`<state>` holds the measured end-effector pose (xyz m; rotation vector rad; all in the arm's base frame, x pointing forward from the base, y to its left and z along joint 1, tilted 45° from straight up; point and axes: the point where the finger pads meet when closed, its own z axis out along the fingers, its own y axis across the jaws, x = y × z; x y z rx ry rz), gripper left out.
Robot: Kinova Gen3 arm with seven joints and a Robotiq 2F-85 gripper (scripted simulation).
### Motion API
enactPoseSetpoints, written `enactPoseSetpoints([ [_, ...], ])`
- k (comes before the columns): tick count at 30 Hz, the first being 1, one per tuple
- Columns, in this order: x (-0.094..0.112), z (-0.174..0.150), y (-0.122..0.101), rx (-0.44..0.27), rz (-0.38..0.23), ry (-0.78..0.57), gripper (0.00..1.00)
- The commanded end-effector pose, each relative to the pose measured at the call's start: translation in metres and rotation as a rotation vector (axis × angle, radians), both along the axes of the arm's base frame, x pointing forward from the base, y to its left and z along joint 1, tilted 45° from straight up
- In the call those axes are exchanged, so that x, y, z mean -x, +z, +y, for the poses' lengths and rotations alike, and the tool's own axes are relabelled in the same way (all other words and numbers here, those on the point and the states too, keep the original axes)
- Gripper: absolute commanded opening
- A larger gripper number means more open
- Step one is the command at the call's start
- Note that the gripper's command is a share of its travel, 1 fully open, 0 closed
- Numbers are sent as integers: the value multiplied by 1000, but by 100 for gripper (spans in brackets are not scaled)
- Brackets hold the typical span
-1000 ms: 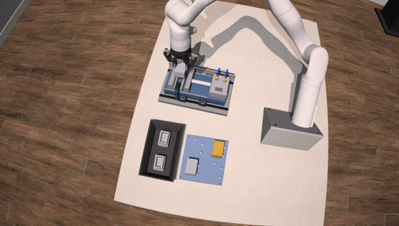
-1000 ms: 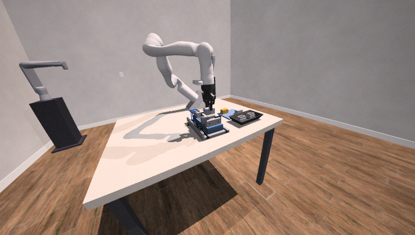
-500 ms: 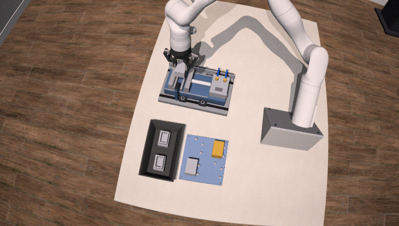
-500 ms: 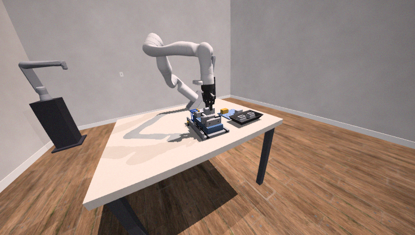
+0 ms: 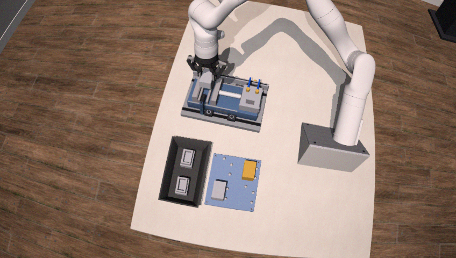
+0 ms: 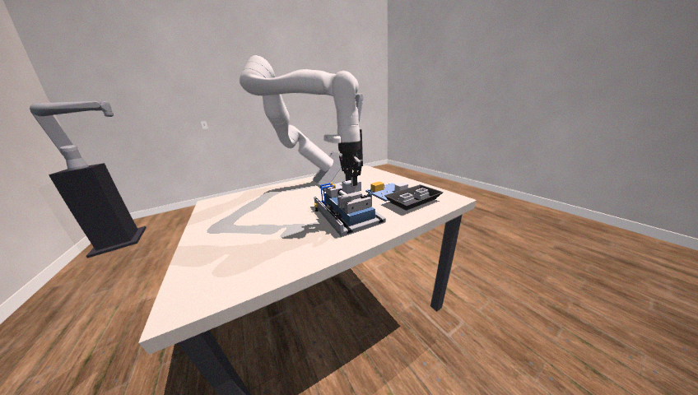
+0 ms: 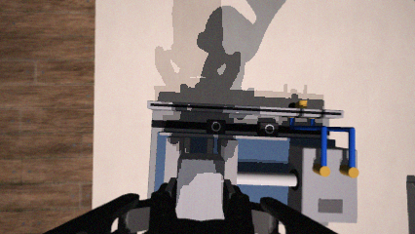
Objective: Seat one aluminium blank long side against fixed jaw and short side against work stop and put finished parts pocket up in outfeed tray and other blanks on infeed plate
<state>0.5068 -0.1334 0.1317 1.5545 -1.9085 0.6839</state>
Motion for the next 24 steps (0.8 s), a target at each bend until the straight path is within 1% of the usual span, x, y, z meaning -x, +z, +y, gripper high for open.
enactPoseSetpoints([
  [1,4,1,2,-1,7,-6,0],
  [24,2,-1,-2,-1,-1,-3,0],
])
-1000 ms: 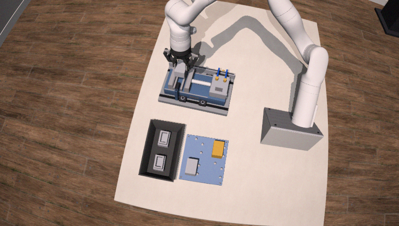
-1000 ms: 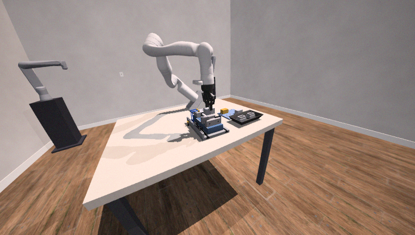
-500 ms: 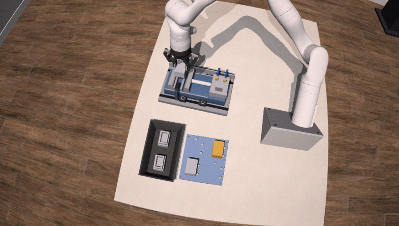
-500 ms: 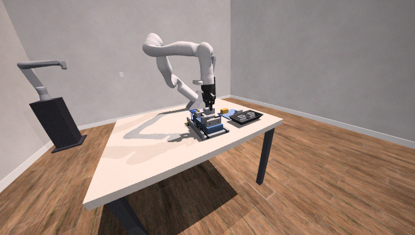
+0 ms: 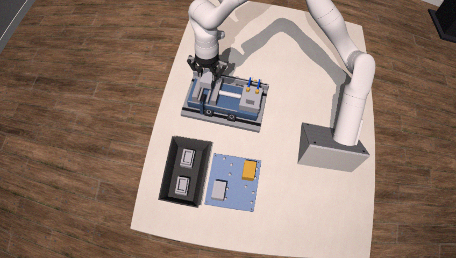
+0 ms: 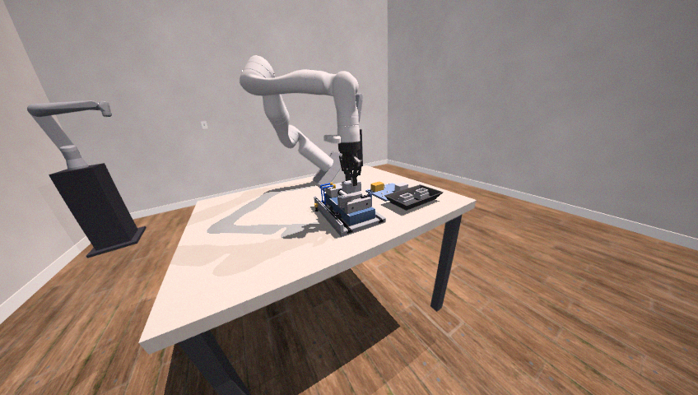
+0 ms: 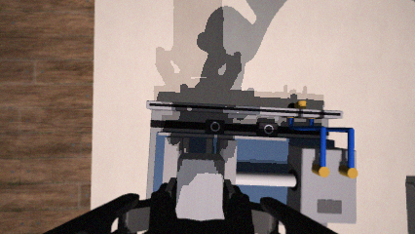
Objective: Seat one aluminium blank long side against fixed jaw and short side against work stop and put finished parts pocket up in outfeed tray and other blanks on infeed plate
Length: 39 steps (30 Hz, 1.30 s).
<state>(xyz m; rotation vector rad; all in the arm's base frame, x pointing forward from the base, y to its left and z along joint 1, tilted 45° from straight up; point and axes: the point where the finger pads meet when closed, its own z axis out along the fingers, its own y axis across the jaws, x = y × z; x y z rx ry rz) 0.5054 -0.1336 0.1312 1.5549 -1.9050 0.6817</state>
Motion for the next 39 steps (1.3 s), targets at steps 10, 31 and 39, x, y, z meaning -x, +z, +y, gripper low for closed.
enactPoseSetpoints([
  [10,0,-5,-7,-2,-7,-1,0],
  [31,1,-12,-15,-1,-5,-2,0],
  [39,2,-14,-16,1,-5,-3,0],
])
